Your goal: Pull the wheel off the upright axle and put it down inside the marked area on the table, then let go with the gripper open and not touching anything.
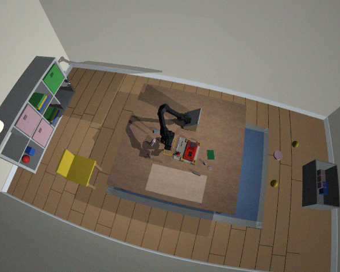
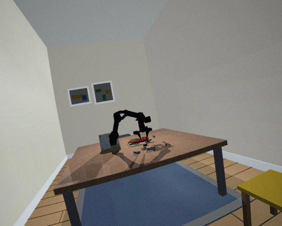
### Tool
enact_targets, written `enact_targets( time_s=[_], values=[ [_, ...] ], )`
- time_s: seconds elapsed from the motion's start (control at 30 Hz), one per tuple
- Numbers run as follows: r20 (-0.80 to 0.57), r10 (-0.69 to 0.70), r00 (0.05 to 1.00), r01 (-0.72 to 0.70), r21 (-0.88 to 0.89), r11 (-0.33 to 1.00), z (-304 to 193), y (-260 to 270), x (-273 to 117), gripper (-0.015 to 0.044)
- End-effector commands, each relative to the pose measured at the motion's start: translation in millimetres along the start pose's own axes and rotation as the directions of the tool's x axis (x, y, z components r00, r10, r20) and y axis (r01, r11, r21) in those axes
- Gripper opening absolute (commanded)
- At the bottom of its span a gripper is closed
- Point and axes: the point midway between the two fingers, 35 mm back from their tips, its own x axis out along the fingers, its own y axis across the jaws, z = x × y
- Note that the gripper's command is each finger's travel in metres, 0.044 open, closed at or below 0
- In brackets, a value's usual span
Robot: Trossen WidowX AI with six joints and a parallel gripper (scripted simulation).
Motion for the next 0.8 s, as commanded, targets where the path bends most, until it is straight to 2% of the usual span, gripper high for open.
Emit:
enact_targets(
  time_s=[0.0,0.1,0.13,0.37,0.77],
  values=[
    [-0.002,-0.005,1.000,0.005,-0.001,1.000,-3.3,-4.7,-1.3,0.0352],
    [-0.010,-0.006,1.000,0.006,-0.002,1.000,-16.3,-24.4,-18.0,0.0431],
    [-0.011,-0.007,1.000,0.007,-0.002,1.000,-20.3,-31.8,-23.5,0.0440],
    [-0.001,-0.013,1.000,0.013,0.000,1.000,-37.1,-81.1,-51.4,0.0440],
    [-0.001,-0.013,1.000,0.013,0.000,1.000,-37.3,-82.4,-51.9,0.0440]
  ],
)
